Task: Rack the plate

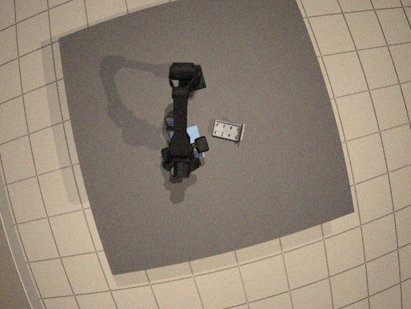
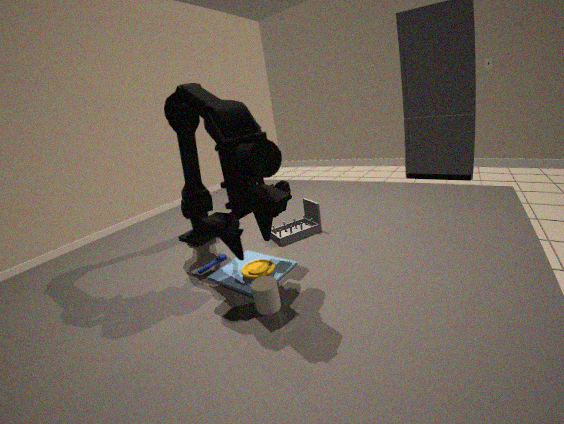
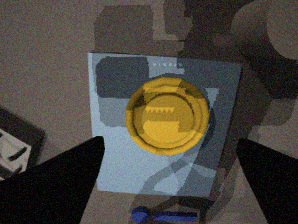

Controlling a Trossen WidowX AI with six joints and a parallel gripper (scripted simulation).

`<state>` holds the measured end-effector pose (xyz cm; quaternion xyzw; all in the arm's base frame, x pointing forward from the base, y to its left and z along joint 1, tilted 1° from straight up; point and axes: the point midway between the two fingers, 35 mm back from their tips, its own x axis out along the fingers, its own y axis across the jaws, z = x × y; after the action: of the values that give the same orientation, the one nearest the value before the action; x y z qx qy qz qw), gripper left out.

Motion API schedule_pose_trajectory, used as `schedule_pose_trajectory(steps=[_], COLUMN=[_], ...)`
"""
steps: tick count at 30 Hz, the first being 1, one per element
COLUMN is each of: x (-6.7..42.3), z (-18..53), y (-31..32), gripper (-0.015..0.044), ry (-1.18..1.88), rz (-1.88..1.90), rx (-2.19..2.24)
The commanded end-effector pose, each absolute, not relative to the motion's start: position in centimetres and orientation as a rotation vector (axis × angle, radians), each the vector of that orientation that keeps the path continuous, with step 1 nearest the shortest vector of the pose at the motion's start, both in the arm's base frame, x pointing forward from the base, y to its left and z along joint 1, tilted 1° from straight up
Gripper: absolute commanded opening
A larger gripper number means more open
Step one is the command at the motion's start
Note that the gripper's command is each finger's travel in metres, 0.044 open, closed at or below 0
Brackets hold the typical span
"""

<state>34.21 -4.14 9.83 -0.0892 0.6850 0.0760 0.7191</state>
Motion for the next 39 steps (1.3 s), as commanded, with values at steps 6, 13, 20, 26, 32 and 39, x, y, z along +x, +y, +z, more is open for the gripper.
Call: schedule_pose_trajectory(steps=[6, 13, 20, 26, 32, 39], x=[34.2, 34.2, 34.3, 34.3, 34.2, 34.2], z=[8.3, 7.1, 6.0, 5.0, 4.3, 4.3], y=[-4.2, -4.3, -4.3, -4.3, -4.3, -4.3], gripper=[0.04, 0.04, 0.04, 0.04, 0.04, 0.0388], ry=[1.523, 1.523, 1.523, 1.523, 1.523, 1.523], rz=[0.163, 0.163, 0.163, 0.163, 0.163, 0.163], rx=[-0.196, -0.196, -0.196, -0.196, -0.196, -0.196])
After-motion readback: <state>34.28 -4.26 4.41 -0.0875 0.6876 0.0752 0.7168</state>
